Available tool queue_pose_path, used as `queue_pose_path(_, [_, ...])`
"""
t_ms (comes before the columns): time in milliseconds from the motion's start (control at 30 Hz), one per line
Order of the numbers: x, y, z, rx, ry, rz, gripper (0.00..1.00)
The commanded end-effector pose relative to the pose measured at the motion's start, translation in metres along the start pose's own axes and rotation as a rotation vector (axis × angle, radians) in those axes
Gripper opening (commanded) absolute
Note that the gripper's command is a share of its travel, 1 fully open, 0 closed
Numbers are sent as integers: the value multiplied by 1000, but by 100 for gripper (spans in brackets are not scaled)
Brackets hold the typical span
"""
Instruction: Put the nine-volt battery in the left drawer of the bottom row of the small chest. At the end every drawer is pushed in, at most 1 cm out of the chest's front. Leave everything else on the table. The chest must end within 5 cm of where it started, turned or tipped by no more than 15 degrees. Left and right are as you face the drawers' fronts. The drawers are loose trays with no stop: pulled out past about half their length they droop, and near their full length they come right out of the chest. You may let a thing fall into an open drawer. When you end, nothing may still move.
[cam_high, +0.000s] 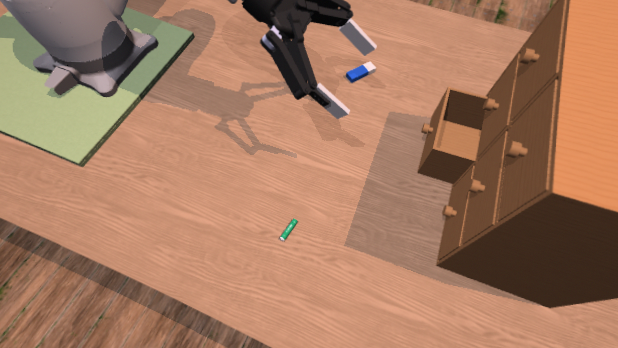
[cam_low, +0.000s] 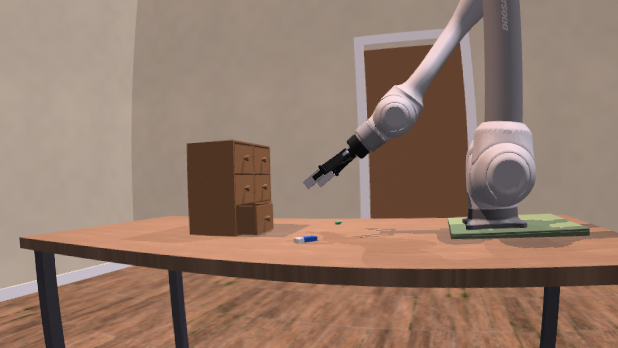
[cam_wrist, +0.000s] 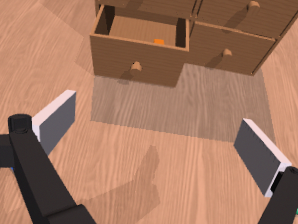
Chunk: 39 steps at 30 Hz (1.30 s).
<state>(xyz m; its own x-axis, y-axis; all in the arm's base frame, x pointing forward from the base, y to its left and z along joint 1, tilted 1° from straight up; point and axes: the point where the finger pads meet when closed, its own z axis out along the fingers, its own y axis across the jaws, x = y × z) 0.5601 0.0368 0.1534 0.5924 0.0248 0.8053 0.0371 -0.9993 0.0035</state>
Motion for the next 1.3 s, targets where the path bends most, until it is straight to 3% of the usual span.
queue_pose_path(0, [1, -1, 0, 11, -49, 1, 100])
queue_pose_path(1267, [5, -3, -2, 16, -147, 1, 100])
